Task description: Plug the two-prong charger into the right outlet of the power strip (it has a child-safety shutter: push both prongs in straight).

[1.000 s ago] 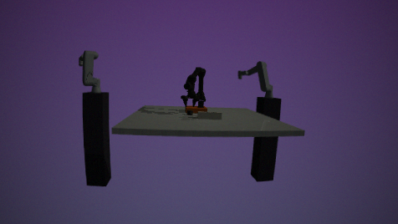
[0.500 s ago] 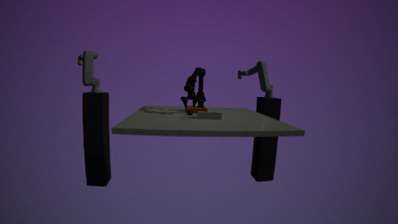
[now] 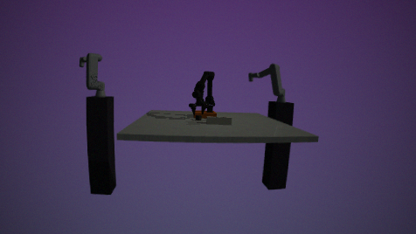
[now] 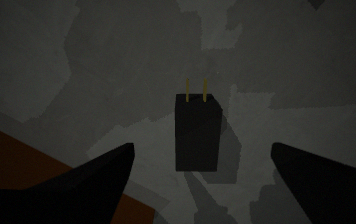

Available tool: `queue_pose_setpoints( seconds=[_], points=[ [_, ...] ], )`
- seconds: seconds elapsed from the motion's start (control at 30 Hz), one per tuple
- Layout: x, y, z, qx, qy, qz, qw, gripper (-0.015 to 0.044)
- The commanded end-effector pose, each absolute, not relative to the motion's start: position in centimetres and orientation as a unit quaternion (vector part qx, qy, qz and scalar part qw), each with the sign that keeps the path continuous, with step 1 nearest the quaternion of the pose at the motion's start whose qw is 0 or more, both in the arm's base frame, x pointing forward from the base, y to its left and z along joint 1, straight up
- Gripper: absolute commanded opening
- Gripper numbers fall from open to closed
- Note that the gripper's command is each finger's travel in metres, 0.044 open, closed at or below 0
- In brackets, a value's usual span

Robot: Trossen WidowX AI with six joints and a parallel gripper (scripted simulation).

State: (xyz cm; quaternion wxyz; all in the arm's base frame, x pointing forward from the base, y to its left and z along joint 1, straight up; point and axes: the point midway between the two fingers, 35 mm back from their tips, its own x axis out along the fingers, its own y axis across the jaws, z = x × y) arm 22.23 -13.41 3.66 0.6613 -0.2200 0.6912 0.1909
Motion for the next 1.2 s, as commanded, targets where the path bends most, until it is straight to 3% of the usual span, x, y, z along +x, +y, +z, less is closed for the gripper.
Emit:
queue_pose_setpoints(
  seconds=[0.0, 0.77, 1.17],
  points=[
    [22.1, -13.4, 2.8, -0.217, 0.695, 0.190, 0.659, 0.0440],
    [22.0, -13.3, -0.4, -0.217, 0.695, 0.191, 0.658, 0.0440],
    [22.2, -13.3, 0.0, -0.219, 0.692, 0.192, 0.660, 0.0125]
  ],
)
